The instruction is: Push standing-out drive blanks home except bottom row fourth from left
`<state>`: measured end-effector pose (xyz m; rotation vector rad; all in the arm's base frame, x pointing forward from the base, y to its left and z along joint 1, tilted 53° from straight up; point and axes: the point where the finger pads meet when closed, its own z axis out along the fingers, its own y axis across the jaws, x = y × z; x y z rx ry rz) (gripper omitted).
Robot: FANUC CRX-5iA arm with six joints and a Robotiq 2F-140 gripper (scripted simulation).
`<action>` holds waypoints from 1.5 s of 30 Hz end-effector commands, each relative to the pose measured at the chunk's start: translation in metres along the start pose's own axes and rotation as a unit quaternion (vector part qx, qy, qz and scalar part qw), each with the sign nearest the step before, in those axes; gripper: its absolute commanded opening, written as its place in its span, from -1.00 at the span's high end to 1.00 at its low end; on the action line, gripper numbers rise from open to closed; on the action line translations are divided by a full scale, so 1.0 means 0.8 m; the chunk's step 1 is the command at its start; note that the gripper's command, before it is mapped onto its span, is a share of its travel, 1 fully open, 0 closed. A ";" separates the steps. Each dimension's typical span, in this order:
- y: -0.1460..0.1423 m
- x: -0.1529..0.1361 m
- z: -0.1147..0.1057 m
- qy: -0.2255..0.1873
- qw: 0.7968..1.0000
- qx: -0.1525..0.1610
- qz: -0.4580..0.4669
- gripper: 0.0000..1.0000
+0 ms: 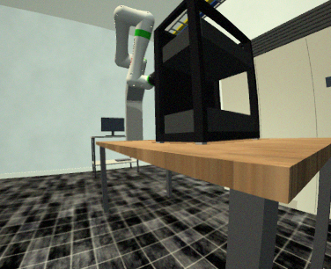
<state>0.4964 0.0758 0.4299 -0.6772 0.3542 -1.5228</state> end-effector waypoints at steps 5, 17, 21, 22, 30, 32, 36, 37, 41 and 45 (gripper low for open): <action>-0.002 -0.001 -0.052 -0.001 1.000 0.001 0.000 1.00; -0.002 -0.001 -0.079 -0.001 1.000 0.001 0.000 1.00; -0.001 0.000 -0.079 -0.001 1.000 0.001 0.000 1.00; -0.001 0.002 -0.080 -0.001 1.000 0.001 0.000 1.00; 0.004 0.020 -0.080 -0.001 1.000 0.001 0.000 1.00; 0.007 0.031 -0.080 -0.001 1.000 0.001 0.000 1.00; 0.014 0.057 -0.081 -0.001 1.000 0.001 0.000 1.00; 0.016 0.064 -0.081 -0.001 1.000 0.001 0.000 1.00; 0.024 0.093 -0.081 -0.001 1.000 0.001 0.000 1.00; 0.028 0.106 -0.082 -0.001 1.000 0.001 0.000 1.00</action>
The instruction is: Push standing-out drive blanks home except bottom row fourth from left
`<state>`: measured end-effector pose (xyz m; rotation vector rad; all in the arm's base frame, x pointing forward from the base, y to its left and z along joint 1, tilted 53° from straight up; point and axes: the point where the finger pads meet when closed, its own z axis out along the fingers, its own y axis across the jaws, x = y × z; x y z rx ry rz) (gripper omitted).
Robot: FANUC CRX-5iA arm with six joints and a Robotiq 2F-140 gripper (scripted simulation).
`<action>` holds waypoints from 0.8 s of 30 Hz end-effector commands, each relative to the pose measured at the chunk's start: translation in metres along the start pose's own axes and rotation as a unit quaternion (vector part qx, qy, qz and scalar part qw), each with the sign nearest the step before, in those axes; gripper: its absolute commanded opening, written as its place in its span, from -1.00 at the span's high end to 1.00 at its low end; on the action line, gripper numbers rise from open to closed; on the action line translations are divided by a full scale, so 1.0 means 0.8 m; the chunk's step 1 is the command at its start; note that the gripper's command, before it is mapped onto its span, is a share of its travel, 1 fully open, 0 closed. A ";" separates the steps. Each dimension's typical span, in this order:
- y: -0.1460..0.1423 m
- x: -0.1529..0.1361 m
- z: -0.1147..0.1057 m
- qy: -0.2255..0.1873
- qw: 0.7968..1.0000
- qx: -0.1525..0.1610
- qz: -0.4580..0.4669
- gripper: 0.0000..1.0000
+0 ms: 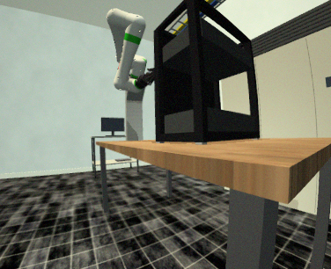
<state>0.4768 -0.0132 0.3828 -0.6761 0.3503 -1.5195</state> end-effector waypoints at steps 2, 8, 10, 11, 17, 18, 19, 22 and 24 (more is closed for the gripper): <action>0.005 0.022 -0.001 0.001 1.000 0.000 -0.001 1.00; 0.010 0.040 -0.001 0.001 1.000 0.000 -0.001 1.00; 0.011 0.040 -0.001 0.001 1.000 0.000 -0.001 1.00; 0.011 0.041 -0.001 0.001 1.000 0.000 -0.001 1.00; 0.011 0.041 0.008 0.001 1.000 0.000 -0.001 1.00; 0.011 0.041 0.015 0.001 1.000 0.000 -0.001 1.00; 0.011 0.041 0.022 0.001 1.000 0.000 -0.001 1.00; 0.011 0.041 0.042 0.001 1.000 0.000 -0.001 1.00; 0.011 0.041 0.047 0.001 1.000 0.000 -0.001 1.00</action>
